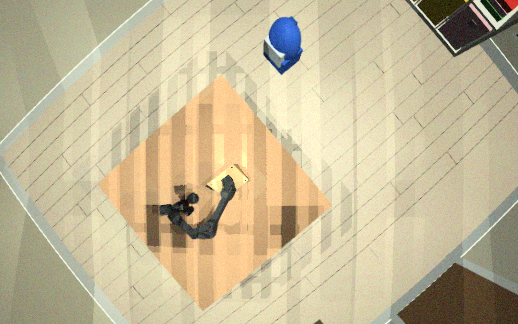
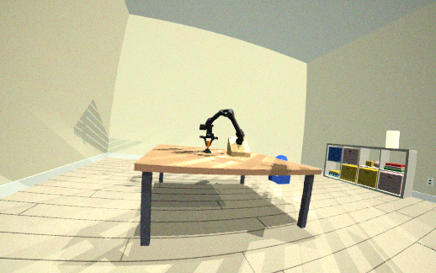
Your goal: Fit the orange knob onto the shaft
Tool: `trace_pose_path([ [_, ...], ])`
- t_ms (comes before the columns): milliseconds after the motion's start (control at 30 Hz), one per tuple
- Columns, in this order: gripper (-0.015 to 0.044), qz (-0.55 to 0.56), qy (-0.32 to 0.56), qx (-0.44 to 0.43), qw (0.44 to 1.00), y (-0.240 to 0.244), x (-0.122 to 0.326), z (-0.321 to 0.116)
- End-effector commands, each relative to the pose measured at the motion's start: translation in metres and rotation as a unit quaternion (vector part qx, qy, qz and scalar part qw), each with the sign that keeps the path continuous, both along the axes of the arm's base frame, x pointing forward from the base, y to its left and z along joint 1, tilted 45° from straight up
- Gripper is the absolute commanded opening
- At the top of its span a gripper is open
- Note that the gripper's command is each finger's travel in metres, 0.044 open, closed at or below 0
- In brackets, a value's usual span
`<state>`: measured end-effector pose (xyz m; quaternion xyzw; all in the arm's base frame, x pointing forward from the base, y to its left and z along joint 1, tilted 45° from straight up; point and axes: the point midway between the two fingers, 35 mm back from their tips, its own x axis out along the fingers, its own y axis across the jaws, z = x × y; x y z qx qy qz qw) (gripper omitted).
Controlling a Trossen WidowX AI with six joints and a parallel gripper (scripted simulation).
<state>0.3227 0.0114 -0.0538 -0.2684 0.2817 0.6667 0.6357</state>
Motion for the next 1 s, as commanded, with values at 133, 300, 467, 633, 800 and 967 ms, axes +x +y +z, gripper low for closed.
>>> trace_pose_path([
  [133,0.0,0.006,-0.01,0.0,1.0,-0.0018,0.0013,-0.0015],
  [300,0.0,0.006,-0.01,0.0,1.0,0.0002,0.0009,-0.0037],
  [467,0.0,0.006,-0.01,0.0,1.0,0.0007,0.0,-0.0035],
  [633,0.0,0.006,-0.01,0.0,1.0,-0.0006,-0.0005,-0.0013],
  [800,0.0,0.009,-0.013,0.0,1.0,-0.0007,-0.0003,0.0017],
  [967,0.0,0.067,-0.069,0.004,0.995,-0.001,0.0007,0.0022],
])
